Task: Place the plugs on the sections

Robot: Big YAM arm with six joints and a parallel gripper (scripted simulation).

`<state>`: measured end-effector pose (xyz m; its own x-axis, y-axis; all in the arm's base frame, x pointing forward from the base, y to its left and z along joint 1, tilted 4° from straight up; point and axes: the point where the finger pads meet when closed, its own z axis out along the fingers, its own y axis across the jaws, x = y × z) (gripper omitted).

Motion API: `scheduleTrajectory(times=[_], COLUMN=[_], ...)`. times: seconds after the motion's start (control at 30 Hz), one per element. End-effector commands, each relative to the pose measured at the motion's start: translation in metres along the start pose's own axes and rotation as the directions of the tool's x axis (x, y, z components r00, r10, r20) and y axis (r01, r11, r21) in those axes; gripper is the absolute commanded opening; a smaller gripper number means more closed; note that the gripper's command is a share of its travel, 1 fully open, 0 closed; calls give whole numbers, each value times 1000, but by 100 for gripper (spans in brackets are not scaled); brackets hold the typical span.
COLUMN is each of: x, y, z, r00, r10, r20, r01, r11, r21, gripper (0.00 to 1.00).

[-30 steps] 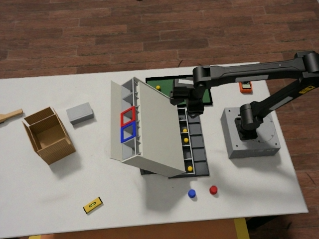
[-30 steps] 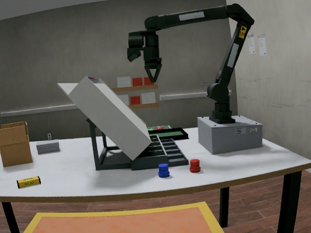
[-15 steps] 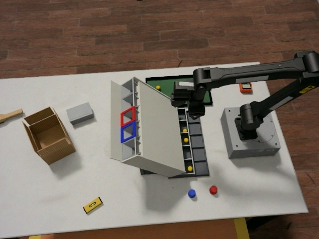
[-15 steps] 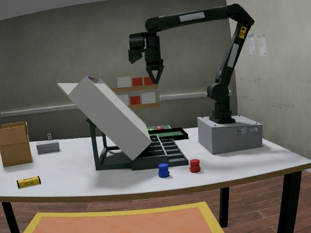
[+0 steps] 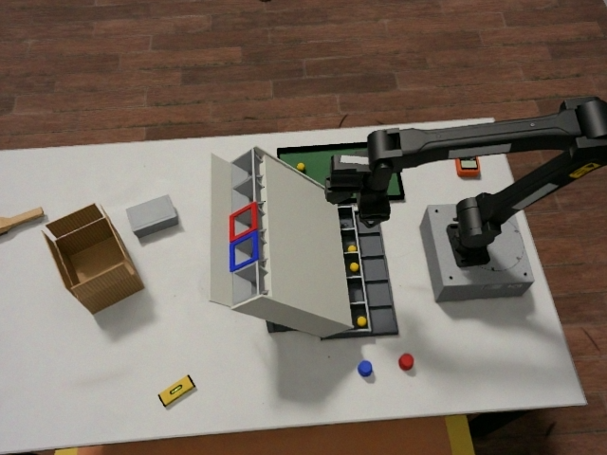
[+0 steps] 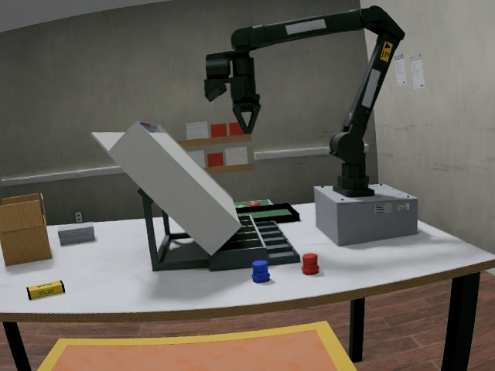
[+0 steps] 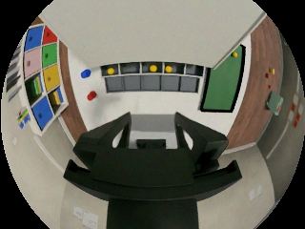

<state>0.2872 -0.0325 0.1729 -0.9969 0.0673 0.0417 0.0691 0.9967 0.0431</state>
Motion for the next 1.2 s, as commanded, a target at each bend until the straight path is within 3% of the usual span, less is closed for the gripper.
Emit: scheduleTrajectory(times=[0.0,0.23,0.27,1.17], x=[-3,-3,-3,-3], y=[0,0,0,0], z=[-3,-3,-3,-3], r00=[1000,1000,1000,1000], r10=[-1,-1,-1,-1], r20=[12,12,12,12], r01=[1,1,1,1], r11=[1000,1000,1000,1000], r21=[0,0,0,0], gripper=[59,59,80,80])
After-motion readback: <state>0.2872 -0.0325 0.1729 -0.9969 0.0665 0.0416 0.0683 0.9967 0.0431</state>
